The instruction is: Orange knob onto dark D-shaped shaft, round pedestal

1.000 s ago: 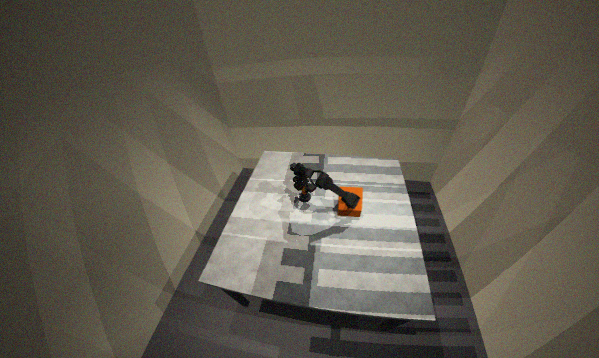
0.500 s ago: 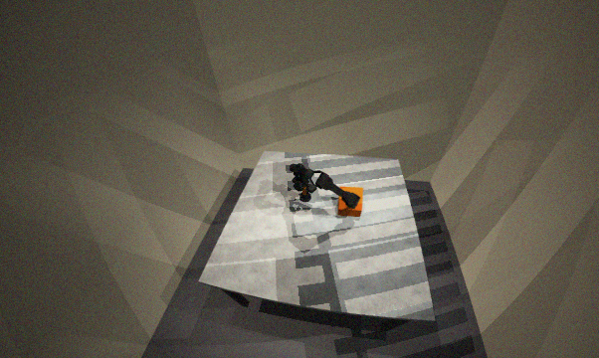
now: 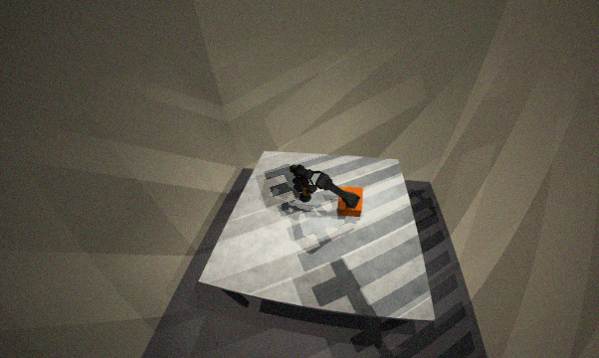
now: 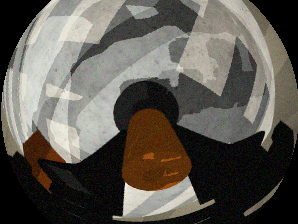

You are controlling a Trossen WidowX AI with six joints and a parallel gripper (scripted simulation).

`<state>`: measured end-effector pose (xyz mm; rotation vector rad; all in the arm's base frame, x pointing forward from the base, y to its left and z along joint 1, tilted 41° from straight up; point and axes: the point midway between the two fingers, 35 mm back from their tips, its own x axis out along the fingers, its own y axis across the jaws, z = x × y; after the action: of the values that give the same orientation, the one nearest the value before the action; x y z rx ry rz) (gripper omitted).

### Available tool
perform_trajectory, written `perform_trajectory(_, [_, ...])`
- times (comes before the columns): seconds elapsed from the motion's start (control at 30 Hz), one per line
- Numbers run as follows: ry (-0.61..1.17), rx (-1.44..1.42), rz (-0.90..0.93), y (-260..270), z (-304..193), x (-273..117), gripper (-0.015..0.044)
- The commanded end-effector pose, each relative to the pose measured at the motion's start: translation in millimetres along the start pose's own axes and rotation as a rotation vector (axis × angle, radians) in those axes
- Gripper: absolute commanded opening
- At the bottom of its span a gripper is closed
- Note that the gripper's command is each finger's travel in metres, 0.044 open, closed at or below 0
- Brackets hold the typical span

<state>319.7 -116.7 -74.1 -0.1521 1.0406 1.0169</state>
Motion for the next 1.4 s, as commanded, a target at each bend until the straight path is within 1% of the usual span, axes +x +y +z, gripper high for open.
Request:
perform_trajectory(0.0, [-0.005, 0.012, 0.008, 1.5, -0.7, 4.0, 0.0])
perform_trajectory(1.1, [-0.001, -0.019, 0.003, 0.2, 0.0, 4.0, 0.0])
perform_trajectory(1.37, [-0.001, -0.019, 0.003, 0.2, 0.0, 4.0, 0.021])
